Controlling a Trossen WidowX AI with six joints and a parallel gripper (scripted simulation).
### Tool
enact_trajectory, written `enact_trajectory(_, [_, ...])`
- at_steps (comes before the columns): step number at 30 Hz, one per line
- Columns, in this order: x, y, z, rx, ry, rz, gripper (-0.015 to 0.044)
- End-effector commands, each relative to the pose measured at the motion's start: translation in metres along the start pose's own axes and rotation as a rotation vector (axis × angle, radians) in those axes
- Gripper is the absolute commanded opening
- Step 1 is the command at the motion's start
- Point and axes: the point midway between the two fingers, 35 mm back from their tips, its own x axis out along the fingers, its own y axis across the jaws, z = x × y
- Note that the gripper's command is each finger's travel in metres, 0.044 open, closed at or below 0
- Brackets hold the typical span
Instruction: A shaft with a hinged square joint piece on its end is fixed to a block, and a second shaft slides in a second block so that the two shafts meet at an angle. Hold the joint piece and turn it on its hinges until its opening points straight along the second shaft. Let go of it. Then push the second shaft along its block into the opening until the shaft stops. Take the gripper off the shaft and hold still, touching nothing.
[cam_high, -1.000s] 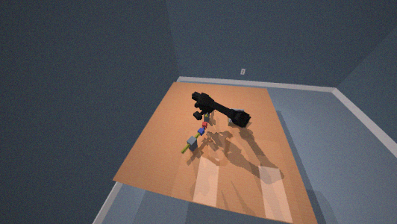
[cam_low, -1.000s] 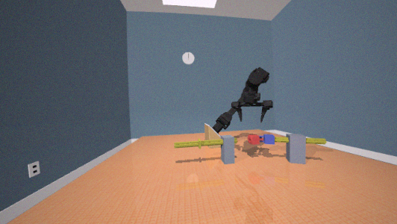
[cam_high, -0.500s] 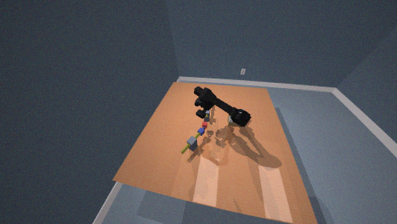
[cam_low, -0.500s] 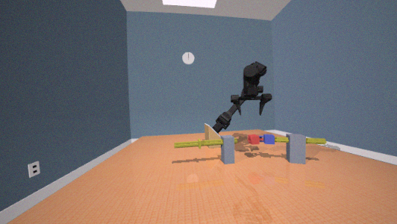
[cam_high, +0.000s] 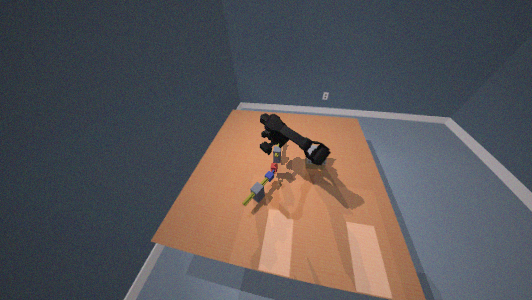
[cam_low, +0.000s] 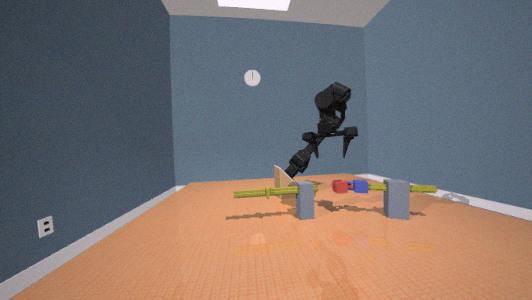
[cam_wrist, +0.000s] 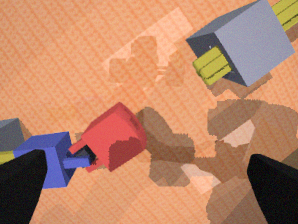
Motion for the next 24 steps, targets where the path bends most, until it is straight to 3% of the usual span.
enact_trajectory(1, [0.007,-0.008,0.007,0.152,0.045,0.016,0.044])
enact_trajectory(24, [0.045,-0.053,0.035,0.871,0.273,0.042,0.044])
